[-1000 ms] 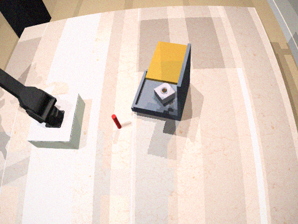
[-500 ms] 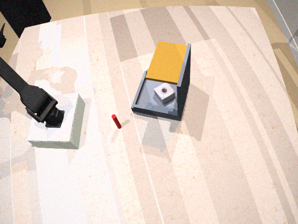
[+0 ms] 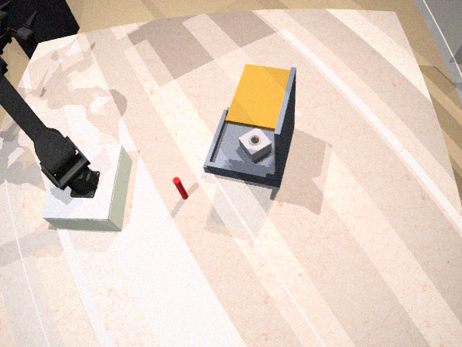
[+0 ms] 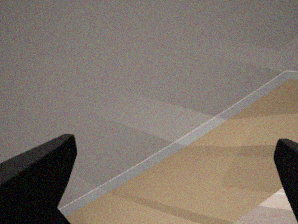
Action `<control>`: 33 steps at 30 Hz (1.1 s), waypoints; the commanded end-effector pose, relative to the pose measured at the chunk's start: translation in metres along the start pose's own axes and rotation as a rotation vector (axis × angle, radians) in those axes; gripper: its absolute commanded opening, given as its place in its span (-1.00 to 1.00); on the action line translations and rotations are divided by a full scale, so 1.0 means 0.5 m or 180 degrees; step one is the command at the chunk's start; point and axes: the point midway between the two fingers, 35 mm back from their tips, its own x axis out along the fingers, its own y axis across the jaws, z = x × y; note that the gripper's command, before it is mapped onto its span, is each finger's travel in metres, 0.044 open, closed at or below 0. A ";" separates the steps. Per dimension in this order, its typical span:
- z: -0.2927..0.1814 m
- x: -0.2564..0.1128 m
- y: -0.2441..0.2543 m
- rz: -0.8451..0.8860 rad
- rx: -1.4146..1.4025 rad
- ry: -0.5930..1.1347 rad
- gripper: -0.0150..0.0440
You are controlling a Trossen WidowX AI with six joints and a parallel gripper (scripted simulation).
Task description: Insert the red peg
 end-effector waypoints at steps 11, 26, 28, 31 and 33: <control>0.073 0.114 -0.135 -0.0409 -0.1329 -0.0028 1.00; 0.130 0.180 -0.271 -0.0749 -0.2382 0.0171 1.00; 0.141 0.188 -0.293 -0.0815 -0.2551 0.0208 1.00; 0.158 0.197 -0.327 -0.0914 -0.2803 0.0272 1.00; 0.169 0.202 -0.350 -0.0977 -0.2966 0.0320 1.00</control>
